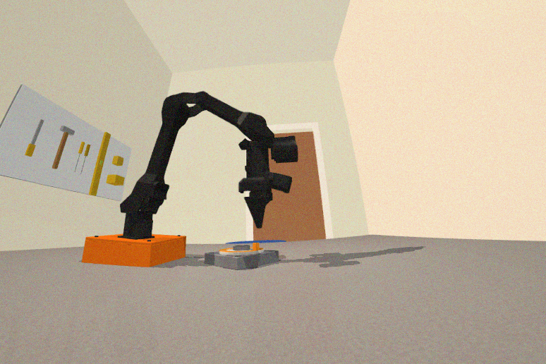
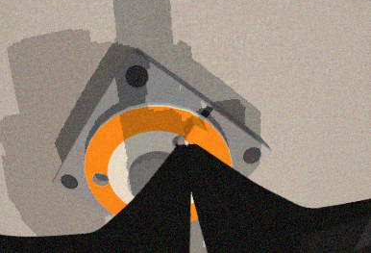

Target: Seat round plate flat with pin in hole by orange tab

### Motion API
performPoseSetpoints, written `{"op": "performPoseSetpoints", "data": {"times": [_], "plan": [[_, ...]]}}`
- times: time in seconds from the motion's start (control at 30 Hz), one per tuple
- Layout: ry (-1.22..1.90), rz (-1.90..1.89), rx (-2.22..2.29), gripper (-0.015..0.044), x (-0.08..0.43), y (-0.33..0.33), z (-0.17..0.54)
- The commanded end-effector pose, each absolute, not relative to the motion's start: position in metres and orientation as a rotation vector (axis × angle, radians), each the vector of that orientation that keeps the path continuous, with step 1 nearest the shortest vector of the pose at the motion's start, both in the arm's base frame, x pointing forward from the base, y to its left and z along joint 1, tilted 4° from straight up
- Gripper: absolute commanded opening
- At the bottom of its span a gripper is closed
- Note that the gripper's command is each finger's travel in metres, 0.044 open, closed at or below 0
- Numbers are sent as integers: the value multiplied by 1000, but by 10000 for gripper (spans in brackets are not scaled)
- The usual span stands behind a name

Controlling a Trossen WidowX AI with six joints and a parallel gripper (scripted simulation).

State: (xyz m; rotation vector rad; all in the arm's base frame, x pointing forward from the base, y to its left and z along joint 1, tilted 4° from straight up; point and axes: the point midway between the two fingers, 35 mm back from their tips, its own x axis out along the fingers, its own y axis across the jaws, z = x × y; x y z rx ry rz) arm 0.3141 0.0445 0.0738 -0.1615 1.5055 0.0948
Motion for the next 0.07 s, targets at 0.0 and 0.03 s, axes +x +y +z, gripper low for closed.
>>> {"op": "performPoseSetpoints", "data": {"times": [0.0,0.03], "plan": [[1504,95,-162,0,314,44,74],[1504,95,-162,0,314,44,74]]}}
